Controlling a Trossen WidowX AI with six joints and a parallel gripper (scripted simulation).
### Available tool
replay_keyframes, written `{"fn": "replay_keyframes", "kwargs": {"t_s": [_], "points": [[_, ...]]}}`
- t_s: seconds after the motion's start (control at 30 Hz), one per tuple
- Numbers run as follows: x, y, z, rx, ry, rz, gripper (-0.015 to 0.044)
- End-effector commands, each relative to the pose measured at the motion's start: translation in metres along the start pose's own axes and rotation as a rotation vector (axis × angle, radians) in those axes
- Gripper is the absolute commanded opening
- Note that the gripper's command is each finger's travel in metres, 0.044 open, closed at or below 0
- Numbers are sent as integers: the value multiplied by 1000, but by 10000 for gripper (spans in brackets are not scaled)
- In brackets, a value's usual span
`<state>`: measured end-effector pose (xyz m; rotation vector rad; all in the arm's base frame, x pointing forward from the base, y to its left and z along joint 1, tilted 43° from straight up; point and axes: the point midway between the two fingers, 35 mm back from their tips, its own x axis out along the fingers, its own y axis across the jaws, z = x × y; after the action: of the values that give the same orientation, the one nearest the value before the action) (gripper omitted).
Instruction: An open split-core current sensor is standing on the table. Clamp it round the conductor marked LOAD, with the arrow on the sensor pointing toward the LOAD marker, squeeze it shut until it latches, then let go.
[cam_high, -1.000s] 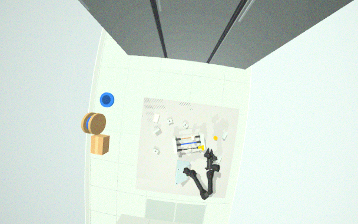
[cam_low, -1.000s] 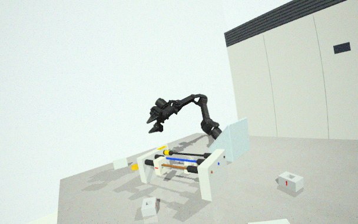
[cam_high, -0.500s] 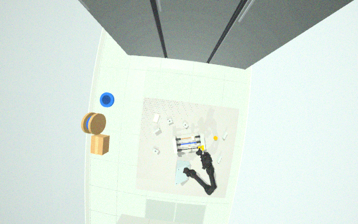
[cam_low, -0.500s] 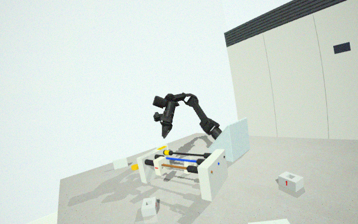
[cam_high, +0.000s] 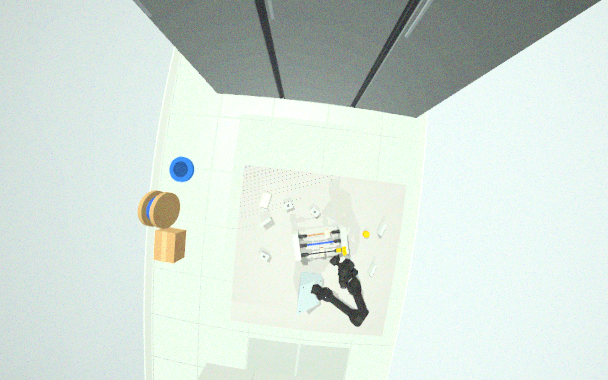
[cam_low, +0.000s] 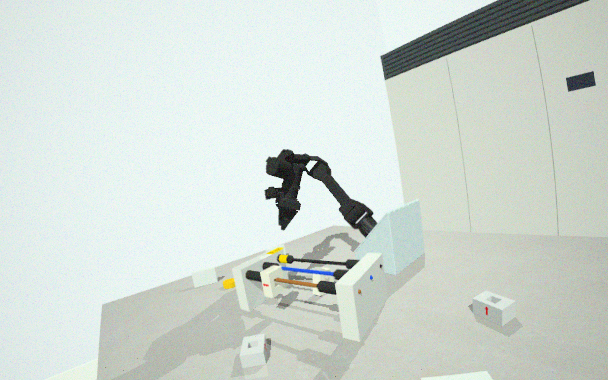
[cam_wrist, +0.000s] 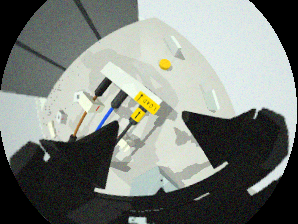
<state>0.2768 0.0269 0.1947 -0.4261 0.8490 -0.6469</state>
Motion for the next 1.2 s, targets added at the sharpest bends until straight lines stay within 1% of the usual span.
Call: {"fn": "replay_keyframes", "kwargs": {"t_s": [0.0,0.33,0.4,0.53,0.63,0.7,0.93,1.17], "points": [[-1,0,1,-3,-3,-7,440],[-1,0,1,-3,-3,-7,440],[3,8,-7,-44,9,6,387],[24,48,-56,-289,72,87,282],[39,71,-99,-483,115,156,281],[44,79,-119,-563,132,186,281],[47,80,-121,-573,134,190,281],[57,83,-123,-573,135,192,281]]}}
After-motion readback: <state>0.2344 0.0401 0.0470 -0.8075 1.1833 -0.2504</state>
